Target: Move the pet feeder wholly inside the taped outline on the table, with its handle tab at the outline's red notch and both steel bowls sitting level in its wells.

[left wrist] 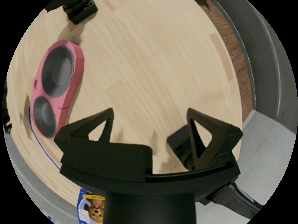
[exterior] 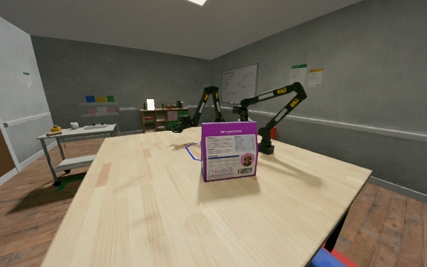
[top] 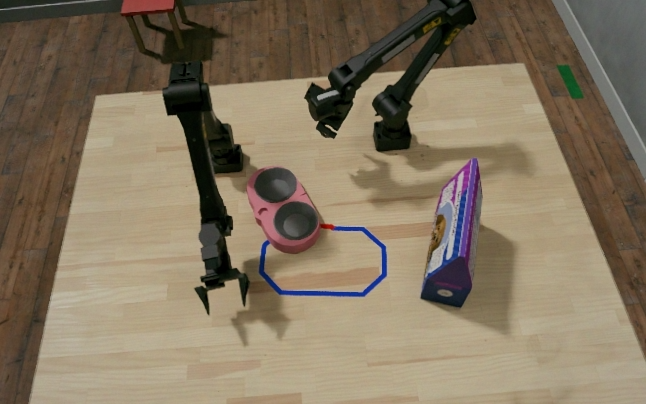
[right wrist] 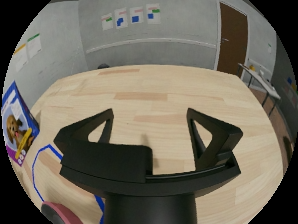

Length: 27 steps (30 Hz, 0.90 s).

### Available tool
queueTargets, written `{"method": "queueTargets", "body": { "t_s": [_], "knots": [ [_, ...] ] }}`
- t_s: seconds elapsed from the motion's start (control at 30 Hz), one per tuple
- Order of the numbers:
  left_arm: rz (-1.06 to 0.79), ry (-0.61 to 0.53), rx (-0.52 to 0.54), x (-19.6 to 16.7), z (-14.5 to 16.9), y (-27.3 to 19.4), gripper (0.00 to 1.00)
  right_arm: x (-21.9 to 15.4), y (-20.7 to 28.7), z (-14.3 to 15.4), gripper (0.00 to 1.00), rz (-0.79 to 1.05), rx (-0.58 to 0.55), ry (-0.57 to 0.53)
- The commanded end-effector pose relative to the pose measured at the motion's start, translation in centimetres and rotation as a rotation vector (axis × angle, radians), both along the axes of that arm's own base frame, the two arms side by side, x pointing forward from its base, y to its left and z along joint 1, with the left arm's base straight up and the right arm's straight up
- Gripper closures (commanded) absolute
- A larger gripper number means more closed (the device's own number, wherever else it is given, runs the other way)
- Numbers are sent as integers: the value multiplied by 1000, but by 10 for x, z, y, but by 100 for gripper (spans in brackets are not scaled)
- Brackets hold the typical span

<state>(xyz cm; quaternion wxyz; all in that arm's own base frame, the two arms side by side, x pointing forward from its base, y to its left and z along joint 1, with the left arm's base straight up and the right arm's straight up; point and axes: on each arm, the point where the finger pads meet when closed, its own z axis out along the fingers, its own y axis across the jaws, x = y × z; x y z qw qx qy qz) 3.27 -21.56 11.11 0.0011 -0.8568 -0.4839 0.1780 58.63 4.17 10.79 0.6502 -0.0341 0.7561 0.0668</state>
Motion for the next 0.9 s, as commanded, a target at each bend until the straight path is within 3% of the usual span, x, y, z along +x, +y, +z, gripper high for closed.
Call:
{"method": "queueTargets", "body": {
  "t_s": [0.0, 0.57, 0.73, 0.87],
  "knots": [
    [-1, -7, -19, 2, 6, -5, 0, 2, 0, 6, 0, 1, -1, -14],
    [-1, -7, -19, 2, 6, -5, 0, 2, 0, 6, 0, 1, -1, -14],
    [156, -19, -53, 27, 11, -34, 0, 8, 17, 32, 0, 22, 12, -8],
    [405, -36, -115, 74, 4, -80, 0, 1, 46, 71, 0, 58, 9, 45]
  ]
}}
